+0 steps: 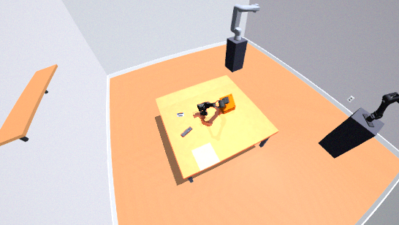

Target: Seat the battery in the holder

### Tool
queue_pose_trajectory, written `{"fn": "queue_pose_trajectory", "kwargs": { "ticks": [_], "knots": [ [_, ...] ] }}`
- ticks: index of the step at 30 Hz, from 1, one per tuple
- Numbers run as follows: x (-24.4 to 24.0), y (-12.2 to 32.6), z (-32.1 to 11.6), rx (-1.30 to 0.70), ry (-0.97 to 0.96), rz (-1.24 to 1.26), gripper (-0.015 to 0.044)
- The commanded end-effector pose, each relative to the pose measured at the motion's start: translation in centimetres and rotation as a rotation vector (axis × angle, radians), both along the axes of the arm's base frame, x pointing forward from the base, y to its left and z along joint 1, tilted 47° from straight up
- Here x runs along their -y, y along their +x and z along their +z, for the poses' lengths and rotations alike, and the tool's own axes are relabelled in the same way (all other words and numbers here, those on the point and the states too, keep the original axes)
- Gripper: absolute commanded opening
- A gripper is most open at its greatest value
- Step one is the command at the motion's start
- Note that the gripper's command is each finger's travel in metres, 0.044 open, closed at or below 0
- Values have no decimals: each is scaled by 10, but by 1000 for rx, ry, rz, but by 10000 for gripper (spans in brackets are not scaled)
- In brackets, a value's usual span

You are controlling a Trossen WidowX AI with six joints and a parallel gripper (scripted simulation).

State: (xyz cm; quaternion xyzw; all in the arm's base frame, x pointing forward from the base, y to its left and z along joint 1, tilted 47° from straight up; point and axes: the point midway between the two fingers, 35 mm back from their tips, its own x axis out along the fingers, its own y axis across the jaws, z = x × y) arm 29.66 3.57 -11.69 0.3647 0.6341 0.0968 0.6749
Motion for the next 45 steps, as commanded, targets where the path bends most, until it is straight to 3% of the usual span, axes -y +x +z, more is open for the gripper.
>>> {"fn": "queue_pose_trajectory", "kwargs": {
  "ticks": [1,45],
  "knots": [
    [-3,-5,-5,-33,7,19,60],
    [-5,0,-3,-195,60,121,60]
  ]
}}
